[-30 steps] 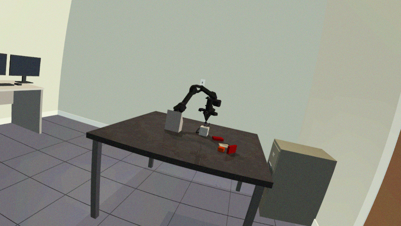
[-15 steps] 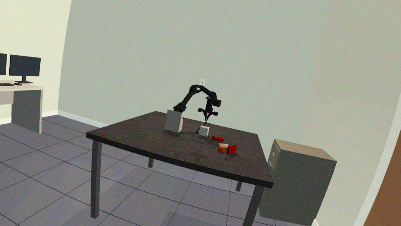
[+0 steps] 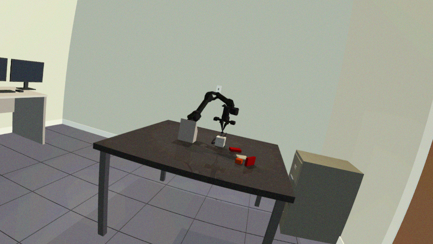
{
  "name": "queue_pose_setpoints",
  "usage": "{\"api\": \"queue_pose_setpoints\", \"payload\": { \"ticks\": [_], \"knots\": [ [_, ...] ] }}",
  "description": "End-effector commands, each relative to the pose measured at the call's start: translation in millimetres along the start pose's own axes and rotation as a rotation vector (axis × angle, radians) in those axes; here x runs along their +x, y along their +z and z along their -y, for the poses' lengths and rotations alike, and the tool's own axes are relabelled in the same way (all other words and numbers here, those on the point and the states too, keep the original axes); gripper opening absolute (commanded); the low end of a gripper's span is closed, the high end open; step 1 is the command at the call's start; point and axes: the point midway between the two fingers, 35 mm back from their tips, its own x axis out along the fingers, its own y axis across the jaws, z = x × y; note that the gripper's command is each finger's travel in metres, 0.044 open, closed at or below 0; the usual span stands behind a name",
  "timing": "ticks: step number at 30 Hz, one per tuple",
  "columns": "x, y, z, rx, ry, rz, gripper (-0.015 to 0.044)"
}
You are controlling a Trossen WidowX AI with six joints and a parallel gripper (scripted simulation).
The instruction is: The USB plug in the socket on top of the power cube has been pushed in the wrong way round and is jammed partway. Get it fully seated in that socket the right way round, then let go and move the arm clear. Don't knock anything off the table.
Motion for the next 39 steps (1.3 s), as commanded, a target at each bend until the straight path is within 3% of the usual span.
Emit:
{"api": "queue_pose_setpoints", "payload": {
  "ticks": [1,39],
  "knots": [
    [0.5,0.2,0.1,-0.001,0.0,0.004,0.0],
    [4.9,2.3,0.7,-0.011,-0.001,0.033,0.0]
  ]
}}
